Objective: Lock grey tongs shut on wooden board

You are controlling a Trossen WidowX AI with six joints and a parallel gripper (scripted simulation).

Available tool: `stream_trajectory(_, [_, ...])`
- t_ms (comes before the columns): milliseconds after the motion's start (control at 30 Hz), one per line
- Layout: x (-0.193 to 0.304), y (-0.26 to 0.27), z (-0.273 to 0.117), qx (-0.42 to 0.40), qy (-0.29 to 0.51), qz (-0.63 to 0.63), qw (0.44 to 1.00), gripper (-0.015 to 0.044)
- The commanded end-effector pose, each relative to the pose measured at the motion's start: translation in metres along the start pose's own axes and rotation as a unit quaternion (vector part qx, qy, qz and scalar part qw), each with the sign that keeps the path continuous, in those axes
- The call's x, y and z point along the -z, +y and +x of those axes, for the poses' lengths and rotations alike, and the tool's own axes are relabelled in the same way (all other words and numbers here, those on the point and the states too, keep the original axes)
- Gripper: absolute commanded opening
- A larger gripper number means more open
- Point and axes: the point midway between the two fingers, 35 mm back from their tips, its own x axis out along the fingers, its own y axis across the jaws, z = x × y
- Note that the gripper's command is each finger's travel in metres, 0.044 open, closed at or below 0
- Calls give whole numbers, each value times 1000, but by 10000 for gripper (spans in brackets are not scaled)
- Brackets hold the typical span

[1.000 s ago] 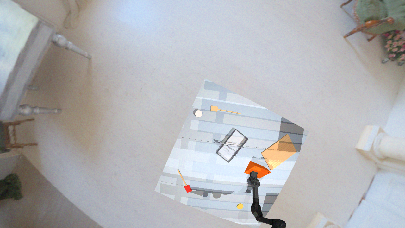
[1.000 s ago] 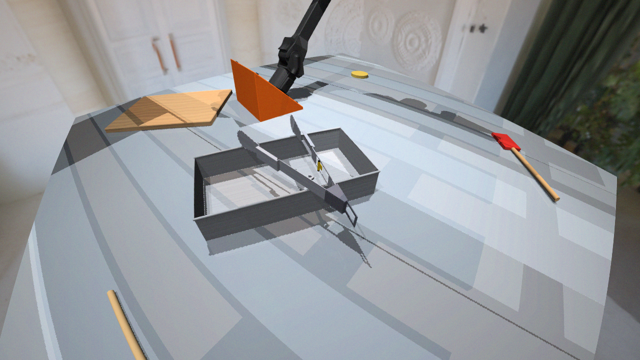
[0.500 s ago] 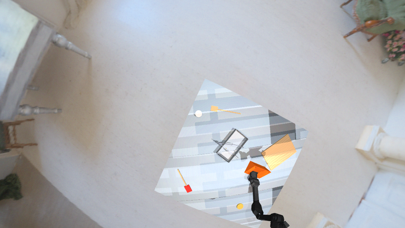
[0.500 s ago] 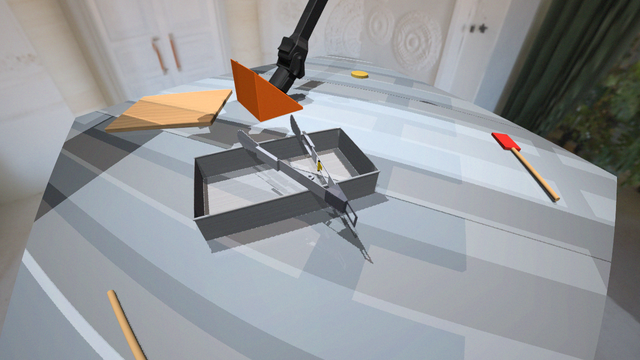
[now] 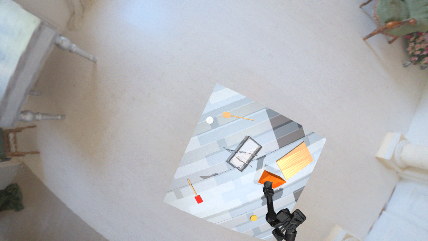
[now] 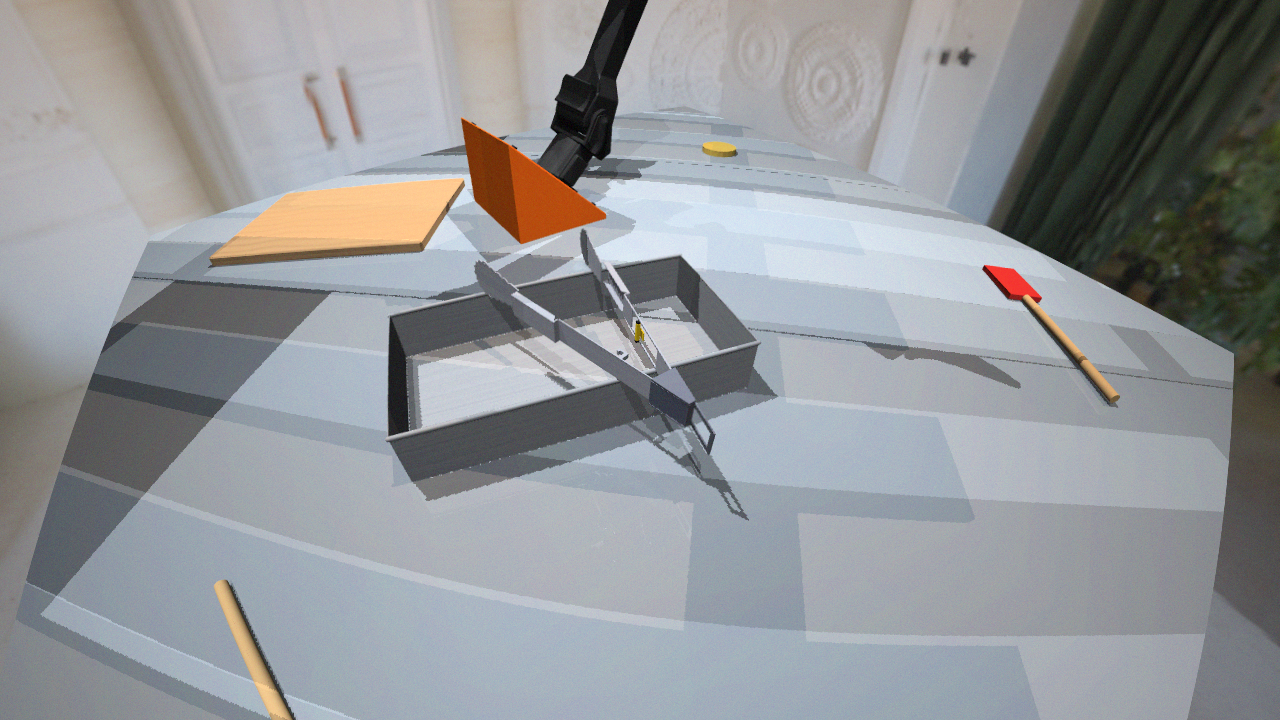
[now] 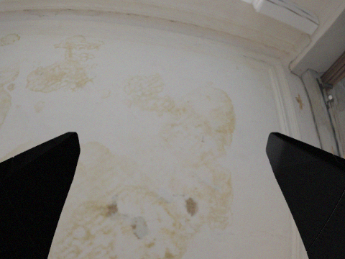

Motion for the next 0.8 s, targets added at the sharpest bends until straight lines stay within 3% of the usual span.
stream_trajectory(0, [-39,31,14,-41,-34,96,994,440])
stream_trajectory(167, [-112,68,29,-117,-98,261,953,440])
stream_trajectory(367, [-210,97,33,-230,-164,434,856,440])
stream_trajectory(567, [-313,111,15,-360,-216,560,714,440])
stream_trajectory(767, [-410,105,-24,-502,-244,632,538,440])
